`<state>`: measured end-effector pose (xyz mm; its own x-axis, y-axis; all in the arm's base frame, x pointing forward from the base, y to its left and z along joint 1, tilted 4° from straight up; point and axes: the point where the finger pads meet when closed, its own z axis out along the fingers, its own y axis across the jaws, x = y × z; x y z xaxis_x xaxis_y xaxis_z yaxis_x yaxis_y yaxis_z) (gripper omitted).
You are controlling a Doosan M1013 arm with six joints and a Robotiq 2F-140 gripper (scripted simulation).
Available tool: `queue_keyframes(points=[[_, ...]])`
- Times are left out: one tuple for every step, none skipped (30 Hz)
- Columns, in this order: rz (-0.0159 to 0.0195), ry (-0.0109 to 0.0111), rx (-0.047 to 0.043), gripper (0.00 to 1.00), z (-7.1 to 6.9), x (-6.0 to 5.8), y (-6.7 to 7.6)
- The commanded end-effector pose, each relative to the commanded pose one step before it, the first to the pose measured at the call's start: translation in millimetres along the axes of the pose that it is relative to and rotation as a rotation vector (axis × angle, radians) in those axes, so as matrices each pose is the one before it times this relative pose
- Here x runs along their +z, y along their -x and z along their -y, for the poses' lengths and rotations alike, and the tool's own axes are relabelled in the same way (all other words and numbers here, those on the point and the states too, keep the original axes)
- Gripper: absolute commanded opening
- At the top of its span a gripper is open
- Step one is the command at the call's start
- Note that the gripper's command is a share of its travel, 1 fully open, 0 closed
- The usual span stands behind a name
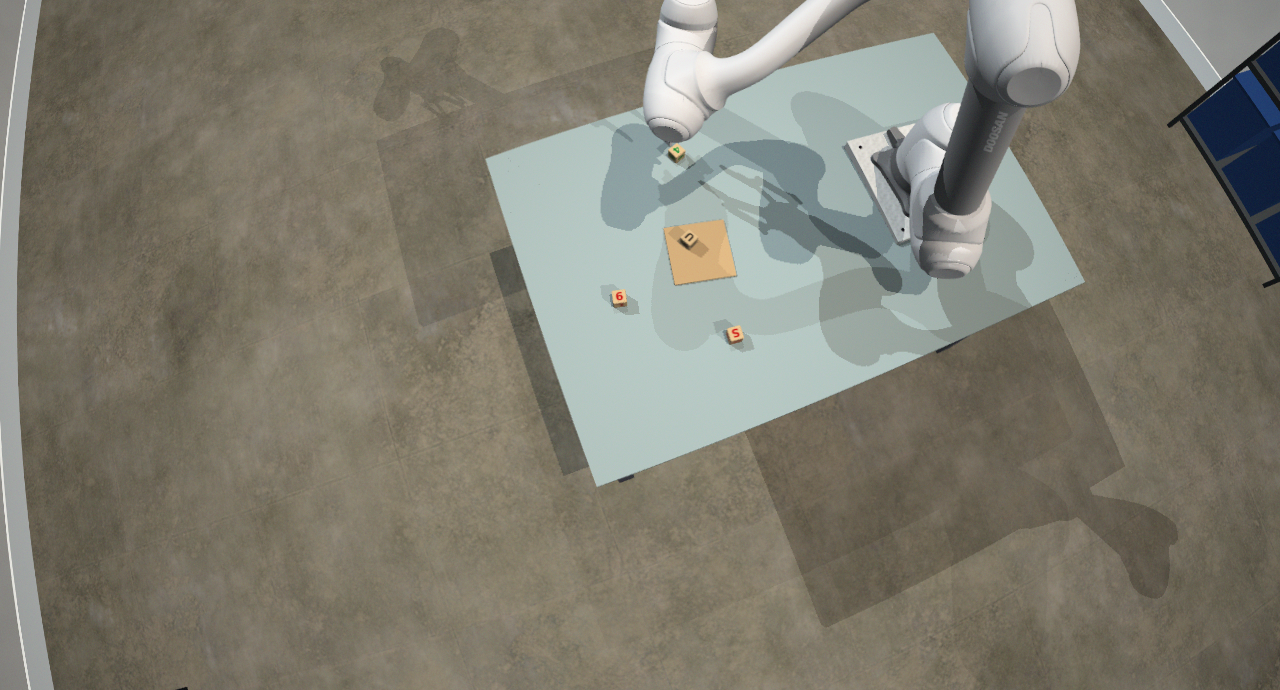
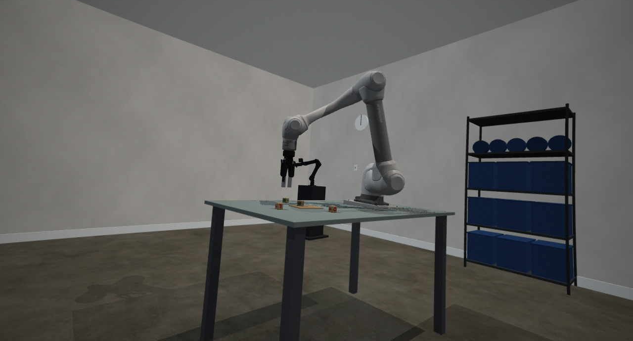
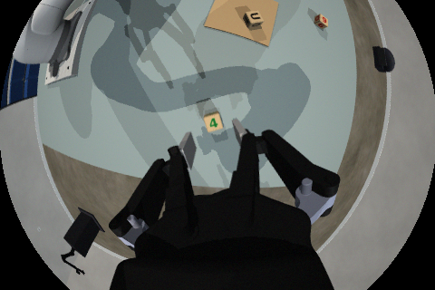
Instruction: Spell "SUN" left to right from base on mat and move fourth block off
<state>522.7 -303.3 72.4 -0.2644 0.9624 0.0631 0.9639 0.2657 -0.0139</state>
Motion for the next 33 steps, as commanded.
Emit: queue_keyframes(points=[[-0.00049,-0.00664,-0.01437,0.4,-0.34,6.69,-2.09],[0.0,0.0,0.0,0.4,-0.01,0.93,0.01],[0.0,0.0,0.0,0.4,-0.01,1.02,0.01],[0.0,0.0,0.0,0.4,-0.01,1.1,0.01],[0.0,0.0,0.0,0.4,-0.01,1.18,0.01],[0.0,0.0,0.0,0.4,-0.01,1.25,0.02],[0.0,0.0,0.0,0.4,-0.02,1.32,0.02],[0.0,0.0,0.0,0.4,-0.01,1.38,0.02],[0.0,0.0,0.0,0.4,-0.01,1.44,0.02],[0.0,0.0,0.0,0.4,-0.02,1.48,0.02],[0.0,0.0,0.0,0.4,-0.02,1.53,0.02],[0.0,0.0,0.0,0.4,-0.01,1.57,0.02],[0.0,0.0,0.0,0.4,-0.02,1.59,0.02],[0.0,0.0,0.0,0.4,-0.02,1.62,0.02],[0.0,0.0,0.0,0.4,-0.01,1.64,0.02],[0.0,0.0,0.0,0.4,0.0,0.0,0.0],[0.0,0.0,0.0,0.4,0.0,0.0,0.0],[0.0,0.0,0.0,0.4,-0.02,1.64,0.02],[0.0,0.0,0.0,0.4,-0.02,1.64,0.02],[0.0,0.0,0.0,0.4,-0.01,1.64,0.02],[0.0,0.0,0.0,0.4,-0.02,1.62,0.02],[0.0,0.0,0.0,0.4,-0.02,1.6,0.02],[0.0,0.0,0.0,0.4,-0.01,1.58,0.02],[0.0,0.0,0.0,0.4,-0.02,1.53,0.02],[0.0,0.0,0.0,0.4,-0.02,1.5,0.02],[0.0,0.0,0.0,0.4,-0.01,1.46,0.02],[0.0,0.0,0.0,0.4,-0.02,1.4,0.02],[0.0,0.0,0.0,0.4,-0.01,1.34,0.02],[0.0,0.0,0.0,0.4,-0.01,1.28,0.01],[0.0,0.0,0.0,0.4,-0.01,1.22,0.01],[0.0,0.0,0.0,0.4,-0.01,1.14,0.02],[0.0,0.0,0.0,0.4,-0.01,1.07,0.01],[0.0,0.0,0.0,0.4,0.0,0.0,0.0]])
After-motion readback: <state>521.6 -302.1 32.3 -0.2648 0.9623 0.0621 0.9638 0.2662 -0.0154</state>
